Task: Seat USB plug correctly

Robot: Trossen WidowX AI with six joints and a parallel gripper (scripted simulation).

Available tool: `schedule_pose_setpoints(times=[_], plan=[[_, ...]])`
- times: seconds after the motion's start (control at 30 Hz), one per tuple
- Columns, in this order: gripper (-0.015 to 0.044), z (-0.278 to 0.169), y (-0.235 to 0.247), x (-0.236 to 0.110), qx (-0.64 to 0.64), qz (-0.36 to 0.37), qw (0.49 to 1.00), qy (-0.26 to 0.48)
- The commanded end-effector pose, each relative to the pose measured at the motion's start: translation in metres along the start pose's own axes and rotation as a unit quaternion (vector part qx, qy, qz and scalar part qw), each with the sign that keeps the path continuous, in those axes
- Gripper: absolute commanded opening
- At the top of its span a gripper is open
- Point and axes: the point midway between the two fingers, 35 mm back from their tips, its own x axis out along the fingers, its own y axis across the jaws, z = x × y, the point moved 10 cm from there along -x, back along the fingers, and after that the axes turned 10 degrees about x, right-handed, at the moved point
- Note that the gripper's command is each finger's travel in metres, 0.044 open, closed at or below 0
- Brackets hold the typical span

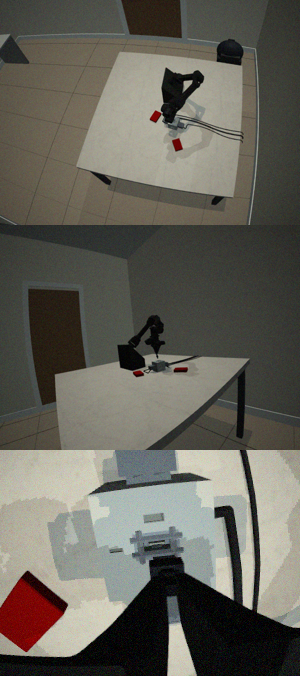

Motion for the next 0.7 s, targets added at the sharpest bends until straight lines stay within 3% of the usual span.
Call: schedule_pose_setpoints(times=[0.0, 0.67], plan=[[0.0, 0.0, -0.0001, 0.0001, -0.033, 0.0, 0.999, -0.001], [0.0, 0.0002, -0.0003, 0.0005, -0.295, -0.001, 0.956, 0.0]])
